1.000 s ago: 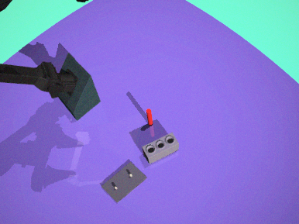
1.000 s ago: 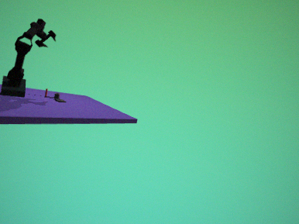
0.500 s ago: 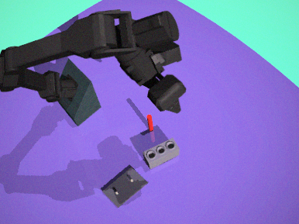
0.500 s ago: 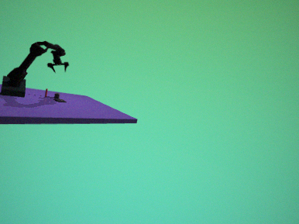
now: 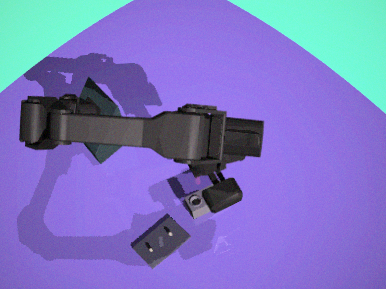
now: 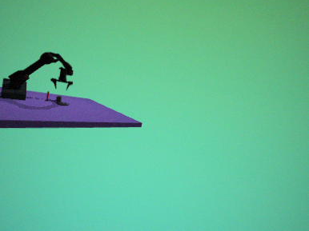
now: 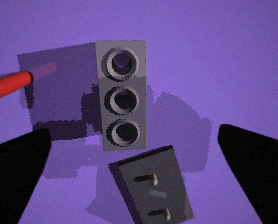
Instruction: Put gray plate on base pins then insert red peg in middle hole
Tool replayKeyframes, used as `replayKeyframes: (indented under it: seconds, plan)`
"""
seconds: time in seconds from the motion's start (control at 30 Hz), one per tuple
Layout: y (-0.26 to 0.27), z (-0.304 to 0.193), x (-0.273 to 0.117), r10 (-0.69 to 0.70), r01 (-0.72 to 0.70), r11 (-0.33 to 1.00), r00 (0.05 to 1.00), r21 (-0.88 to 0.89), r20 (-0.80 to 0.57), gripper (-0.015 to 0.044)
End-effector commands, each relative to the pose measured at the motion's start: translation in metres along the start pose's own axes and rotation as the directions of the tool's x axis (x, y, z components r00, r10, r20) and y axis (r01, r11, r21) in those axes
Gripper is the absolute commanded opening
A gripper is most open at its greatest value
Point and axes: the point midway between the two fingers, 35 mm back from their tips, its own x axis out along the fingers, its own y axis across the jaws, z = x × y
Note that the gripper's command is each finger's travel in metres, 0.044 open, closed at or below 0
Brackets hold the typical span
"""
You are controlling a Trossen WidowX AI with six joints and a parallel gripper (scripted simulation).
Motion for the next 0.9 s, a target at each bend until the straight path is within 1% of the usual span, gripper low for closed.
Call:
replayKeyframes:
  seconds: [0.0,0.1,0.23,0.37,0.87]
  plan:
    - [0.005,-0.006,0.037,0.025,-0.025,1.0,0.999,-0.012,-0.033,0.044]
    - [0.005,-0.006,0.037,0.025,-0.025,1.0,0.999,-0.012,-0.033,0.044]
    - [0.006,-0.003,0.052,0.024,-0.025,1.0,0.999,-0.012,-0.033,0.044]
    - [0.006,-0.003,0.053,0.024,-0.025,1.0,0.999,-0.012,-0.033,0.044]
    - [0.005,-0.003,0.077,0.024,-0.025,1.0,0.999,-0.012,-0.033,0.044]
